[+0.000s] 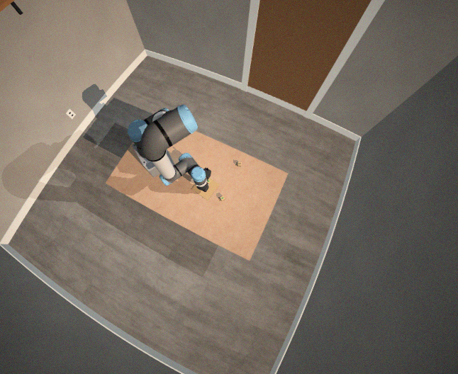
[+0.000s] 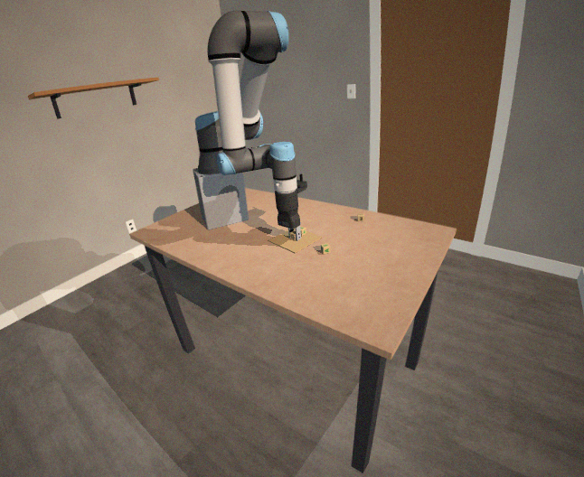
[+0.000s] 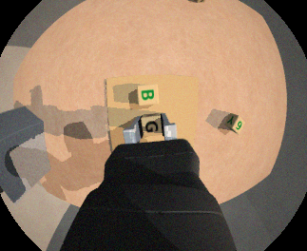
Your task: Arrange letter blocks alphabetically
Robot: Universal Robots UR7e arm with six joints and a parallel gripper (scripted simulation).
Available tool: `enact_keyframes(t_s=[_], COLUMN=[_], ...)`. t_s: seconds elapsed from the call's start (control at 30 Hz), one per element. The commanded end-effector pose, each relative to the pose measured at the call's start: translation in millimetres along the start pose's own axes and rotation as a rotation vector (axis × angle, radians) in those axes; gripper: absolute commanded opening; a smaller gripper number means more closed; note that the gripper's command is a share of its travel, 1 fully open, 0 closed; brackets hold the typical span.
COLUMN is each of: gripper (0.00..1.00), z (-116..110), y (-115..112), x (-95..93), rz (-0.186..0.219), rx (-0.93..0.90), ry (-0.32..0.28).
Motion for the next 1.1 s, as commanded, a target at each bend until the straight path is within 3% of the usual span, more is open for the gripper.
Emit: enact_keyframes(t_s=[0.0,0.07,0.1,0.23,0.27,0.43,0.57,1.07], gripper=[0.49,0.49,0.55,0.55,0.61,0.67,0.79,0.79], z=[-0.1,-0.1,-0.1,-0.1,-0.1,-0.1,-0.1,-0.1], y=[0.4,0.4,0.4,0.4,0.4,0.4,0.4,0.4], x=[0.4,0.4,0.4,0.4,0.4,0.4,0.4,1.7], rz=[-0.001,-0.001,-0.001,-0.001,-0.001,-0.001,-0.001,-0.001], rx=[0.0,0.0,0.0,0.0,0.0,0.0,0.0,0.0], ry=[0.0,0.0,0.0,0.0,0.0,0.0,0.0,0.0])
Point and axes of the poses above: the point where the finger pads meet when closed, its own x axis back along the fingers, its own y axis across the jaws, z = x × y, the point moved 3 cm from there along x, back along the fingers, and after that the axes turned 3 degrees about -x, right-handed, at the moved point
